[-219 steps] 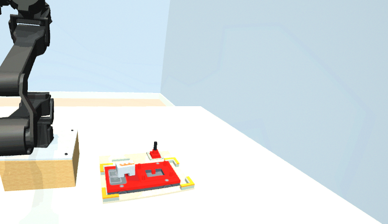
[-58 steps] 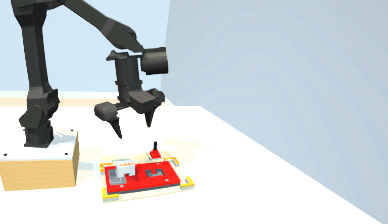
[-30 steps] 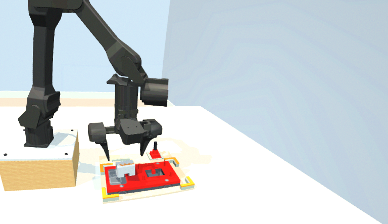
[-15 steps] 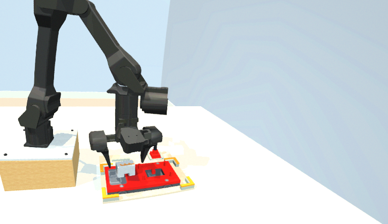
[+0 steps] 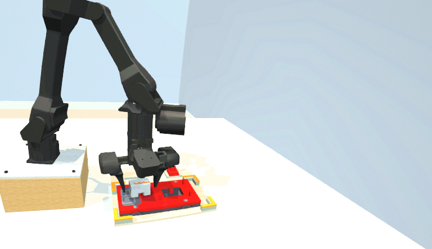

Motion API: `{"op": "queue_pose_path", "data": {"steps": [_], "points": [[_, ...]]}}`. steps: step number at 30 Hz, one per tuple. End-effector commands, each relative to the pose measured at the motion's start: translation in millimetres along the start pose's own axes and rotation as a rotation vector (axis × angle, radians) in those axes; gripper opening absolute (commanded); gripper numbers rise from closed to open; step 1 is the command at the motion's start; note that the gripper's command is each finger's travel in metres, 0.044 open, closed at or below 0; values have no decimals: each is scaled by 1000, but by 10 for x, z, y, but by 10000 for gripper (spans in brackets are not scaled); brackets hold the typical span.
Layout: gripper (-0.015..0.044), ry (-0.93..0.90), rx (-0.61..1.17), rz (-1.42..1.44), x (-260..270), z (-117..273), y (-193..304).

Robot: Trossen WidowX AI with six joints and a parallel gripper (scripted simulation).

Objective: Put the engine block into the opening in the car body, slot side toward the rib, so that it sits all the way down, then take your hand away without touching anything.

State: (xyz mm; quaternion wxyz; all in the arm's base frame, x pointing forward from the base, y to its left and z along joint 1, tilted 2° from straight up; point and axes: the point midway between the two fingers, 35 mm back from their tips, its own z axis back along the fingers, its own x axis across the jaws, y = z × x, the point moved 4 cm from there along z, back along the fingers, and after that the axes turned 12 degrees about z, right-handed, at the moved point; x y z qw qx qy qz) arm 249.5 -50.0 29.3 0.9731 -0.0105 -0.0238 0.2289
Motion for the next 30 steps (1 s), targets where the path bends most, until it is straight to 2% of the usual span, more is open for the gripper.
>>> {"op": "queue_pose_path", "data": {"steps": [1, 3, 10, 17, 30], "points": [[282, 4, -1, -3, -5, -13, 1], [230, 4, -1, -3, -5, -13, 1], [183, 4, -1, -3, -5, -13, 1], [0, 3, -2, -3, 15, 113, -22], [0, 3, -2, -3, 40, 498, -64]]}}
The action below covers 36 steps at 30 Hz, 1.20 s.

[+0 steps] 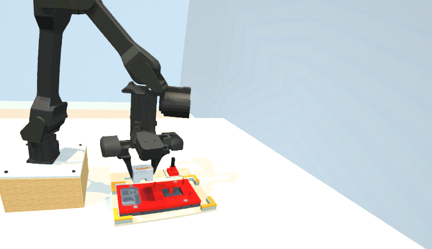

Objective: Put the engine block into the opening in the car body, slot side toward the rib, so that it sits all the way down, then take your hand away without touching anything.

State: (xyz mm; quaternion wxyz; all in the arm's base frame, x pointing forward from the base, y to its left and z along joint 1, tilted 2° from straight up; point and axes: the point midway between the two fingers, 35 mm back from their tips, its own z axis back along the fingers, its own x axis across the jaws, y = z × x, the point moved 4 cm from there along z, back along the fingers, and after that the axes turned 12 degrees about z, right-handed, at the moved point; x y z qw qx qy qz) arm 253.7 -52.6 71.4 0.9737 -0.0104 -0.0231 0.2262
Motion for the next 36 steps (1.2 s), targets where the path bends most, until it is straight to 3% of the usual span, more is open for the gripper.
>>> {"op": "queue_pose_path", "data": {"steps": [1, 25, 36], "points": [[0, 2, -2, 3, -3, 110, -10], [0, 2, -2, 3, -103, 844, 29], [0, 2, -2, 3, -84, 517, 20]]}}
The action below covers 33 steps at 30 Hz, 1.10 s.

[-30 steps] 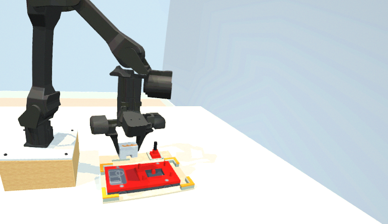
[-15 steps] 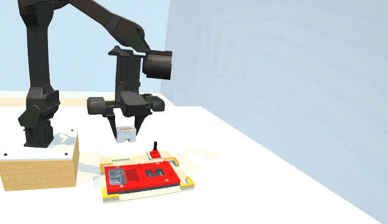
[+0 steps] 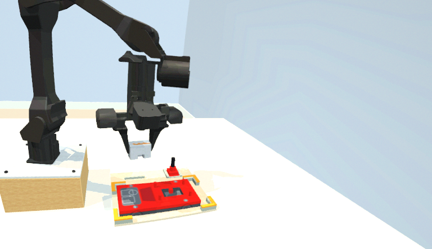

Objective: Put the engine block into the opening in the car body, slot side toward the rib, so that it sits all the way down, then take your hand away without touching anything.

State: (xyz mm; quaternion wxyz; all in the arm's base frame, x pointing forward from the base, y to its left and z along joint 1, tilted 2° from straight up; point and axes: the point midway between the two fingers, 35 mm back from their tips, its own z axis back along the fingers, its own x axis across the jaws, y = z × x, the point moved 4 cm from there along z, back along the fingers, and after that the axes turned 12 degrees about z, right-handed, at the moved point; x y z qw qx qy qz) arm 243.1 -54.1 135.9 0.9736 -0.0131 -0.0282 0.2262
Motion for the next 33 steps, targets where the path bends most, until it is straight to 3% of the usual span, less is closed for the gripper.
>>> {"op": "queue_pose_path", "data": {"steps": [1, 14, 33], "points": [[0, 11, 5, 3, -10, -178, 9], [0, 0, 76, 3, -27, -219, -32], [0, -118, 667, 3, -120, -386, -431]]}}
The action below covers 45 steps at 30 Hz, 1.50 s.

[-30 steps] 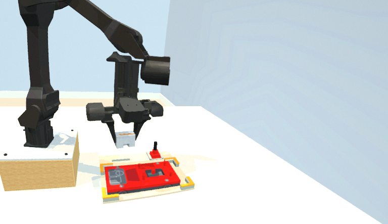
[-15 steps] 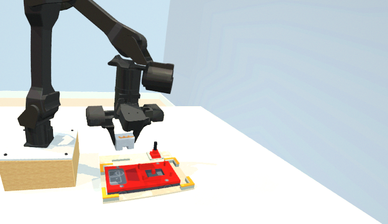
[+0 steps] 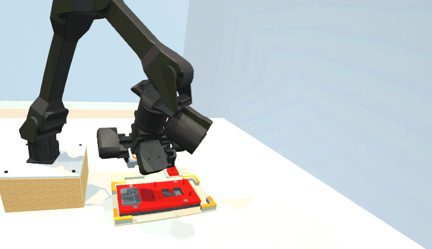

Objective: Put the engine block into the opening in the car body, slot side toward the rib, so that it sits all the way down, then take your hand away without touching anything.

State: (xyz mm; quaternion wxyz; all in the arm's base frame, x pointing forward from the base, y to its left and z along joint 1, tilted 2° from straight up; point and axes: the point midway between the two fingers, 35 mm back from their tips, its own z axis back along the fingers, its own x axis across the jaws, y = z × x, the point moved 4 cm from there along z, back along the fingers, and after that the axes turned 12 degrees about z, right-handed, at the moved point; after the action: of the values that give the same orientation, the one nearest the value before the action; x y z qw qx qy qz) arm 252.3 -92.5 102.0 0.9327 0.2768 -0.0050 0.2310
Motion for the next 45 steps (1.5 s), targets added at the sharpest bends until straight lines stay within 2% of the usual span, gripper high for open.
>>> {"op": "queue_pose_path", "data": {"steps": [1, 11, 18, 45], "points": [[0, -42, 110, -5, -25, 6, -92], [0, -53, 145, -5, -32, 3, -122], [0, -80, 265, -4, -69, -111, -274], [0, -80, 267, -4, -129, -585, -588]]}}
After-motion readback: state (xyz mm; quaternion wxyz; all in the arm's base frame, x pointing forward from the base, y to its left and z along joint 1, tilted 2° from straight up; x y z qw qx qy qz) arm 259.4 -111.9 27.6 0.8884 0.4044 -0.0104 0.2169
